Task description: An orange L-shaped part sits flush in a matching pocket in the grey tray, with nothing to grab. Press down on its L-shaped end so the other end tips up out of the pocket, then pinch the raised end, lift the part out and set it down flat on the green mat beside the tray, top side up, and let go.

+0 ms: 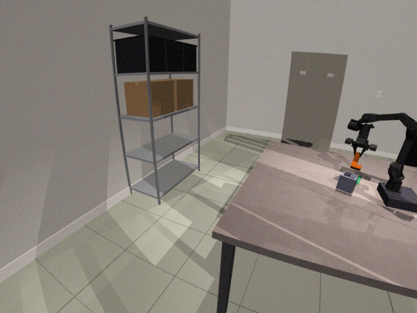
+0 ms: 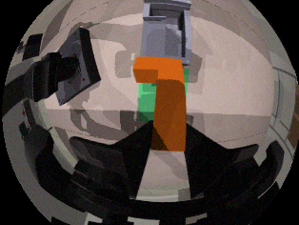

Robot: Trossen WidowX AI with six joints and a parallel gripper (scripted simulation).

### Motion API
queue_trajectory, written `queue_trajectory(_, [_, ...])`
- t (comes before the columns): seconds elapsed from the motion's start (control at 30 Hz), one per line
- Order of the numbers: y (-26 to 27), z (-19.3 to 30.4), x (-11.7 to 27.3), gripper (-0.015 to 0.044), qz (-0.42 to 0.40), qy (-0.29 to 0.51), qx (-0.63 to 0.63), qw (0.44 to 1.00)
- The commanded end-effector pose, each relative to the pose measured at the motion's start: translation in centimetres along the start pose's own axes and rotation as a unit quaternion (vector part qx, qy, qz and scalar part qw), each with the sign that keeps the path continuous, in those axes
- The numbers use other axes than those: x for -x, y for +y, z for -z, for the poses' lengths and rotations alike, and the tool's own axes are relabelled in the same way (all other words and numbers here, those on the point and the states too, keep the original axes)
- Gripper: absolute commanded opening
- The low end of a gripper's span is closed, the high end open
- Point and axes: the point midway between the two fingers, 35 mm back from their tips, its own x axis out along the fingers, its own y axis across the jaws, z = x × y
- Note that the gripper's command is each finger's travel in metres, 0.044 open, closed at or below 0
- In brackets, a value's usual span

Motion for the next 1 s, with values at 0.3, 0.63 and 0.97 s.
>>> queue_trajectory(0.3, [0.3,3.1,-0.1,0.0,0.0,-0.001,0.001,1.0])
queue_trajectory(0.63, [0.3,3.1,-1.5,0.0,0.0,-0.001,0.001,1.0])
queue_trajectory(0.97, [0.3,3.1,-3.0,0.0,0.0,-0.001,0.001,1.0])
